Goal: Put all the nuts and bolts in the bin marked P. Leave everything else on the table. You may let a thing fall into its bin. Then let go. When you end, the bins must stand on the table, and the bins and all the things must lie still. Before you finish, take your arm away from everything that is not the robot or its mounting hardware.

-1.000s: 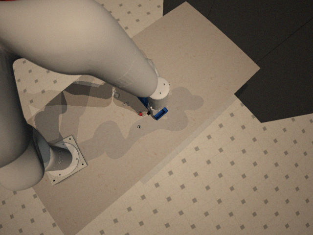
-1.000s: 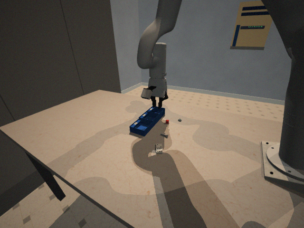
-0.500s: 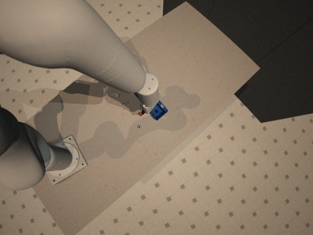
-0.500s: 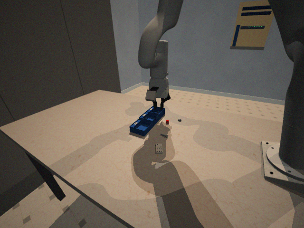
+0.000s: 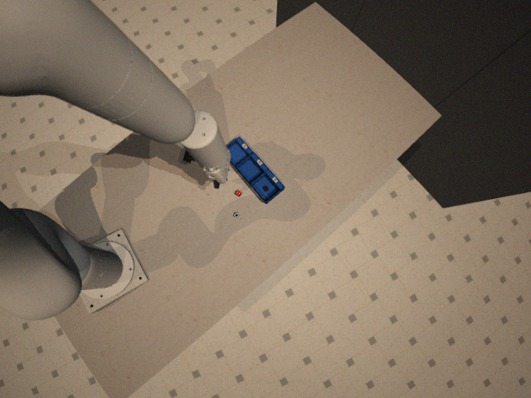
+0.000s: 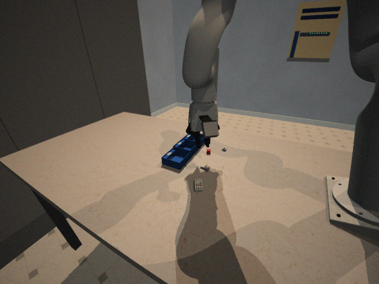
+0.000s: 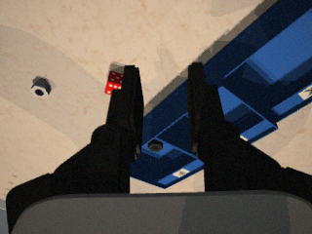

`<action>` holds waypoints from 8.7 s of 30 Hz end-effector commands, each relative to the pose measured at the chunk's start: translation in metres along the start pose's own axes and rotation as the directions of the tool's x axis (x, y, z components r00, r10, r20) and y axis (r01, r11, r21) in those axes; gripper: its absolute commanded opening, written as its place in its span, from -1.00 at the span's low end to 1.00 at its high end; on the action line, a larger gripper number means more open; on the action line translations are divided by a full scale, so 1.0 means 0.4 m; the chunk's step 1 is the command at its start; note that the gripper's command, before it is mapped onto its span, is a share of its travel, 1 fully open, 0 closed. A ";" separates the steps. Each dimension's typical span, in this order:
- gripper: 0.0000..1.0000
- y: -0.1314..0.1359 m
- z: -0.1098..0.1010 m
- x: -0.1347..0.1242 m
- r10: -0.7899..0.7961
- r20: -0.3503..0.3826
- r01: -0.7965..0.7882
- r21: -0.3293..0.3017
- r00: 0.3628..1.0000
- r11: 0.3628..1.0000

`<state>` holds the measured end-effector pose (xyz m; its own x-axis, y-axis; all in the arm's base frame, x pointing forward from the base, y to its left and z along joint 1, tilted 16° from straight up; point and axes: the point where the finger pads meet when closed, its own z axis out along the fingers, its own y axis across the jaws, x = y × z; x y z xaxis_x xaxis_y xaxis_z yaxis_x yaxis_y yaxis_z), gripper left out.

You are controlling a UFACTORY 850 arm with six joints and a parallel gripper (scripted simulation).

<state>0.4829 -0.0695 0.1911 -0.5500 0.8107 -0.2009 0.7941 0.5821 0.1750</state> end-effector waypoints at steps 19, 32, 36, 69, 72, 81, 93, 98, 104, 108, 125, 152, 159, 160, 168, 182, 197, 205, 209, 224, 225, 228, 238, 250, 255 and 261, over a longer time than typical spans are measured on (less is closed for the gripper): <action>-0.42 0.018 -0.010 0.129 -0.646 0.010 0.646 0.005 0.763 0.763; -0.42 0.018 -0.010 0.129 -0.646 0.010 0.646 0.005 0.763 0.763; -0.42 0.018 -0.010 0.129 -0.646 0.010 0.646 0.005 0.763 0.763; -0.42 0.019 0.142 0.126 -0.646 0.009 0.646 0.005 0.763 0.763; -0.42 0.019 0.142 0.126 -0.646 0.009 0.646 0.005 0.763 0.763; -0.42 0.019 0.162 0.127 -0.646 0.009 0.646 0.005 0.763 0.763; -0.42 0.019 0.172 0.127 -0.646 0.009 0.646 0.005 0.763 0.763; -0.42 0.018 0.172 0.127 -0.646 0.009 0.646 0.005 0.763 0.763; -1.00 0.018 0.172 0.127 -0.646 0.009 0.646 0.005 0.763 0.763; -1.00 0.018 0.172 0.127 -0.646 0.009 0.646 0.005 0.763 0.763; -1.00 0.018 0.172 0.127 -0.646 0.009 0.646 0.005 0.763 0.763; -1.00 0.018 0.022 0.129 -0.646 0.010 0.646 0.005 0.763 0.763; -1.00 0.018 0.022 0.129 -0.646 0.010 0.646 0.005 0.763 0.763; -1.00 0.018 0.022 0.129 -0.646 0.010 0.646 0.005 0.763 0.763; -1.00 0.018 0.017 0.130 -0.646 0.010 0.646 0.005 0.763 0.763; -1.00 0.001 0.016 -0.019 -0.646 0.010 0.646 0.005 0.763 0.763; -1.00 -0.019 0.014 -0.197 -0.567 0.010 0.567 0.004 0.824 0.824; -1.00 -0.032 0.012 -0.316 -0.308 0.018 0.307 0.009 0.951 0.952; -1.00 -0.038 0.012 -0.366 -0.165 0.019 0.165 0.006 0.986 0.986; -1.00 -0.038 0.012 -0.366 0.324 0.003 -0.324 -0.018 0.946 0.946; -1.00 -0.038 0.012 -0.366 0.356 0.001 -0.356 -0.019 0.934 0.934; -1.00 -0.038 0.012 -0.366 0.419 -0.002 -0.419 -0.021 0.908 0.908; -1.00 -0.040 0.012 -0.367 0.664 0.006 -0.664 -0.009 0.747 0.747; -1.00 -0.040 0.012 -0.367 0.665 0.006 -0.664 -0.009 0.747 0.747; -1.00 -0.039 0.012 -0.367 0.665 0.006 -0.664 -0.009 0.747 0.747; -1.00 -0.039 0.042 -0.367 0.665 0.006 -0.664 -0.009 0.747 0.747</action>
<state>0.5533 -0.1980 0.2062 0.1184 0.9922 -0.0396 0.9569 -0.1033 0.2715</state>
